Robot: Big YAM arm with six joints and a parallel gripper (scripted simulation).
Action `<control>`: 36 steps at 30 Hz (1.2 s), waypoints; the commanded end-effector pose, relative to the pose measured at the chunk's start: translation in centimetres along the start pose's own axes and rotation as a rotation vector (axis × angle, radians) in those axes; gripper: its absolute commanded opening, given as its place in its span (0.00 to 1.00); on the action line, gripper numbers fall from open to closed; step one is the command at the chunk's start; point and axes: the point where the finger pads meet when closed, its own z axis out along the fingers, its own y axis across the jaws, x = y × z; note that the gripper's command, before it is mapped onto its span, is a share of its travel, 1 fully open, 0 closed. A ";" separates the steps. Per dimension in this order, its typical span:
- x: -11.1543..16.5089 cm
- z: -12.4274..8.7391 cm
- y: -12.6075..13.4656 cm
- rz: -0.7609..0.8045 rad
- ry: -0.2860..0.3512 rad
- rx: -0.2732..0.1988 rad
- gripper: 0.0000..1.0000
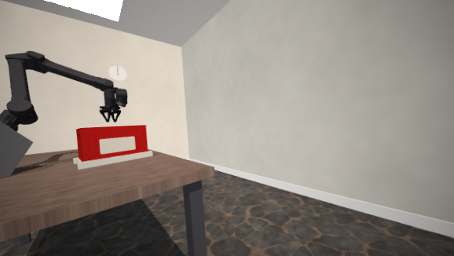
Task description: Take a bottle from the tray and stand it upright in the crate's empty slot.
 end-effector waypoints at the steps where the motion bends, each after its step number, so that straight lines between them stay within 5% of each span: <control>1: 0.0 1.2 0.3 0.005 0.007 0.001 0.61; 36: 0.1 4.0 0.3 0.005 0.007 0.000 0.61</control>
